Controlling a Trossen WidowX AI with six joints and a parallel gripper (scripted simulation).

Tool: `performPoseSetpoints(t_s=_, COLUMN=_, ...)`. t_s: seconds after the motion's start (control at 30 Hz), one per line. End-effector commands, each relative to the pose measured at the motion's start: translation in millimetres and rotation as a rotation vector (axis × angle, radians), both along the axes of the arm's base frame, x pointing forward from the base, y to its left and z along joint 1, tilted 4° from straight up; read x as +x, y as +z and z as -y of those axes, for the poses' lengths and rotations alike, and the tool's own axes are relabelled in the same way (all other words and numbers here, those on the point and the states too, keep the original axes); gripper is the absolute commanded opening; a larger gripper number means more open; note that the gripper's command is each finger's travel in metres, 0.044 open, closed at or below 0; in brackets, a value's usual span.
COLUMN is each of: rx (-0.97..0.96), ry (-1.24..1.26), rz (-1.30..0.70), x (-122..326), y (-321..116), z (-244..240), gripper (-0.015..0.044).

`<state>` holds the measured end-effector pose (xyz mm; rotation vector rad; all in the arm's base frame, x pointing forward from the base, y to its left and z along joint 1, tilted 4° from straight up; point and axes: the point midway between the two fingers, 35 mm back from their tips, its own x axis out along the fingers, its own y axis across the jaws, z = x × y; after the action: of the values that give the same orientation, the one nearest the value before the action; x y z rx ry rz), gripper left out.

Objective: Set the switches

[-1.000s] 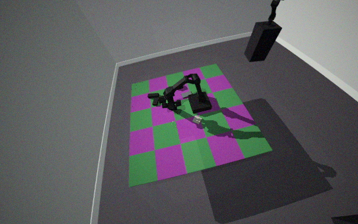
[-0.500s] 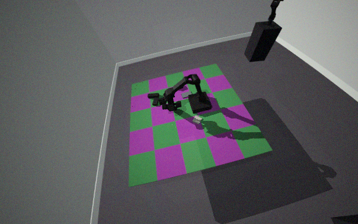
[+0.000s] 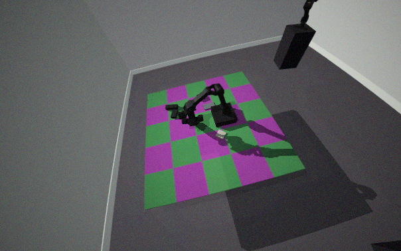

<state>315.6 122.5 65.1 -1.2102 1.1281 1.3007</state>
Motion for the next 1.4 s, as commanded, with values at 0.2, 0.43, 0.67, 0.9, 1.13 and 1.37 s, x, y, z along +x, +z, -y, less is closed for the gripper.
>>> performPoseSetpoints(t_s=0.2, rx=-0.007, ry=-0.008, rz=-0.017, x=-2.1, y=-10.3, z=-4.8, gripper=0.0338)
performPoseSetpoints(t_s=0.43, rx=-0.007, ry=-0.008, rz=-0.017, x=-2.5, y=-13.7, z=-9.3, gripper=0.0338)
performPoseSetpoints(t_s=0.67, rx=-0.006, ry=-0.008, rz=-0.018, x=-2.9, y=-17.3, z=-13.6, gripper=0.0338)
performPoseSetpoints(t_s=0.9, rx=-0.006, ry=-0.008, rz=-0.018, x=-3.3, y=-21.0, z=-17.8, gripper=0.0338)
performPoseSetpoints(t_s=1.13, rx=-0.006, ry=-0.008, rz=-0.018, x=-3.7, y=-24.9, z=-21.8, gripper=0.0338)
performPoseSetpoints(t_s=1.37, rx=-0.005, ry=-0.008, rz=-0.018, x=-4.1, y=-29.0, z=-25.6, gripper=0.0338)
